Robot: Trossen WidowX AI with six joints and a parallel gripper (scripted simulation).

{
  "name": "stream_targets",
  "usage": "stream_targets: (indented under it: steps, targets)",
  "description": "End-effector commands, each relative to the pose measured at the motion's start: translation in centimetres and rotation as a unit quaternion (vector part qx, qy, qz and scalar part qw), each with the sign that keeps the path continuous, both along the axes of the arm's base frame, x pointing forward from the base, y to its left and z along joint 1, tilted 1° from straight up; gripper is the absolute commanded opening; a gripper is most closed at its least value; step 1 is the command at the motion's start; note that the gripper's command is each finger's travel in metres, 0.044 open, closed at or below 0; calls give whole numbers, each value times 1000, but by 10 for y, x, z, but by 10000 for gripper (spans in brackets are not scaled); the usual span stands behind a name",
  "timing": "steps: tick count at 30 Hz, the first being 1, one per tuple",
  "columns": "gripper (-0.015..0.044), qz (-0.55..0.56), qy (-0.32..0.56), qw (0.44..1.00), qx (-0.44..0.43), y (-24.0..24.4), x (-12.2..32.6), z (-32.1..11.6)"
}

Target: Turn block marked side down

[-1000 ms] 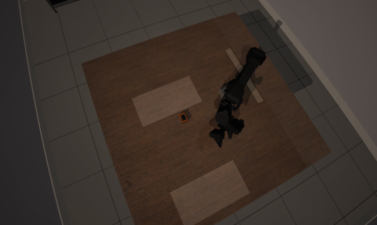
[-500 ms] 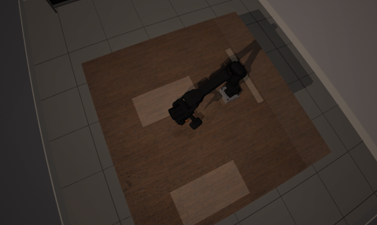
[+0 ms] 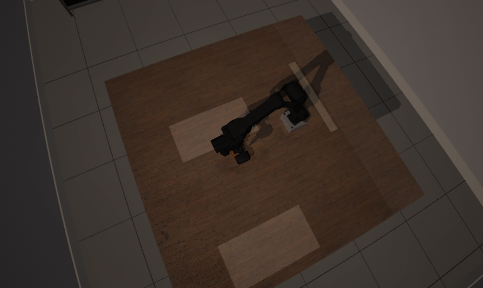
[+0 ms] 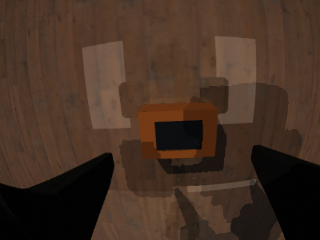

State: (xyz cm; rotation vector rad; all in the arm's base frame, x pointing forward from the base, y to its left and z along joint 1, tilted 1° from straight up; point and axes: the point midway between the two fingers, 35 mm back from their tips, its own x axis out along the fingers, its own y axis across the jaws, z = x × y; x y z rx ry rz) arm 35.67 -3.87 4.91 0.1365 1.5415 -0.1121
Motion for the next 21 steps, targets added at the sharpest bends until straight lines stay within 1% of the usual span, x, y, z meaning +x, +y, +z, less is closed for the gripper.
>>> stream_targets:
  steps: [1, 3, 21]
  targets:
    - [440, -4, -1, 1000, -2, 0, 0, -7]
    - [440, -4, -1, 1000, -2, 1, 0, -16]
    - [440, -4, -1, 1000, -1, 1, 1, -42]
